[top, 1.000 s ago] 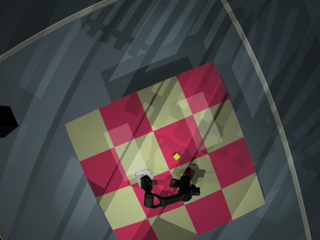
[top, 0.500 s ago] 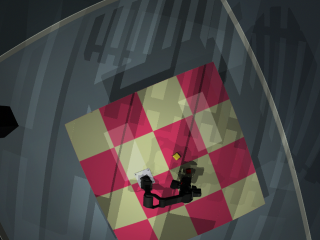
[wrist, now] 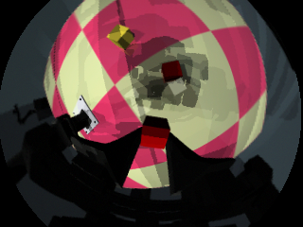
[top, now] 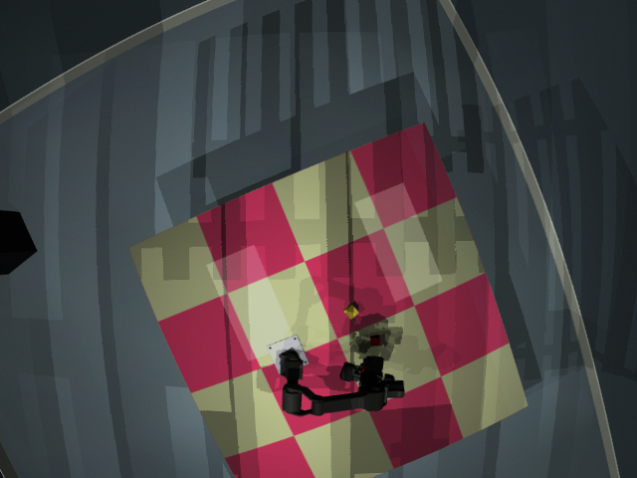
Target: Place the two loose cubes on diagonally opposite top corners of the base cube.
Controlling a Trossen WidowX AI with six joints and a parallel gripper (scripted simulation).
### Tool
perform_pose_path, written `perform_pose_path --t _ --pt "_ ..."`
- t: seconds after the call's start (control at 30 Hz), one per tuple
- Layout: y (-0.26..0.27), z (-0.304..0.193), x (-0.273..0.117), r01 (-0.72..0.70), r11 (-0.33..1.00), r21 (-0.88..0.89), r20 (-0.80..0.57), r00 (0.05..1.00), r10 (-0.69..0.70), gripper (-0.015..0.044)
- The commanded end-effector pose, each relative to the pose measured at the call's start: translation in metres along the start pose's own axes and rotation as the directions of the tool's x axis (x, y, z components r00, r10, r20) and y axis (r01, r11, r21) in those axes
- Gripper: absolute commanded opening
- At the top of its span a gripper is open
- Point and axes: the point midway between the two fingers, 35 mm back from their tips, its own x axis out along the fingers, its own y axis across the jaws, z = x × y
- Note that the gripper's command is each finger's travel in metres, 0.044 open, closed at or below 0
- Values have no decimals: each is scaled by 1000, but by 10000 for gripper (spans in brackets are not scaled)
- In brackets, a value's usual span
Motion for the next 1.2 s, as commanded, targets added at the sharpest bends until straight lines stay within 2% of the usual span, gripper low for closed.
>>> perform_pose_path --t 0.0,0.3,1.17 --pt "-1 1 -14 11 1000 -2 6 1000 -11 105" --pt "4 -1 -38 10 1000 -2 6 1000 -10 105" --pt "16 61 -29 23 997 -72 5 1000 -23 105"
